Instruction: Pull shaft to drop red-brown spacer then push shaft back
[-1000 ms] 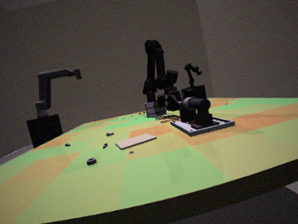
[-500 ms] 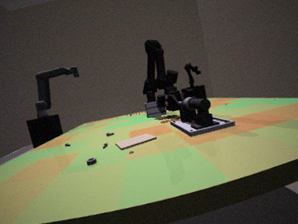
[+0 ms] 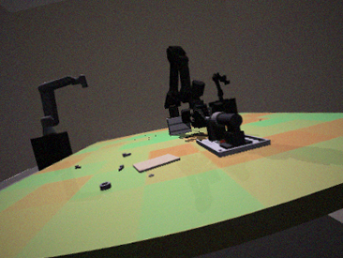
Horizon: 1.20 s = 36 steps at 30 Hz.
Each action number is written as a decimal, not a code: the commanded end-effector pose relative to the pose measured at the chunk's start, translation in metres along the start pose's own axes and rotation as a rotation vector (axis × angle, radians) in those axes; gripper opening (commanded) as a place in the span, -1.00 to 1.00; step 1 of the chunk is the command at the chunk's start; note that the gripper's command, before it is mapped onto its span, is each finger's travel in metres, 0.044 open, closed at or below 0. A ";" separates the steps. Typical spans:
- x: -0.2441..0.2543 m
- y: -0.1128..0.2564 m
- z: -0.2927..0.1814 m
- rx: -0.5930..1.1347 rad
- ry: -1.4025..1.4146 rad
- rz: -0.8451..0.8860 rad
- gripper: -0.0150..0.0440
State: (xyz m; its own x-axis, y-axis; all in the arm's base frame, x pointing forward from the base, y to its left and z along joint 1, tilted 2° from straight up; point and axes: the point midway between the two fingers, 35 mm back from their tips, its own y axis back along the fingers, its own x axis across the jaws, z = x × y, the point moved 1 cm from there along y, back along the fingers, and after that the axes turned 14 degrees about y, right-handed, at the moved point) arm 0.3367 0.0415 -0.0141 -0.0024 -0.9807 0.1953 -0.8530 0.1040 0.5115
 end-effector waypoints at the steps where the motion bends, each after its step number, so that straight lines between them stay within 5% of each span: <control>1: 0.001 -0.001 0.000 0.000 0.002 0.001 -0.49; 36: 0.001 -0.004 -0.002 0.001 0.002 0.001 -0.49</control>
State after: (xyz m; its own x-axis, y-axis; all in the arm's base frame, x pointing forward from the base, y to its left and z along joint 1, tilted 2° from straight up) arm 0.3410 0.0410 -0.0140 -0.0028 -0.9808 0.1952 -0.8534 0.1041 0.5108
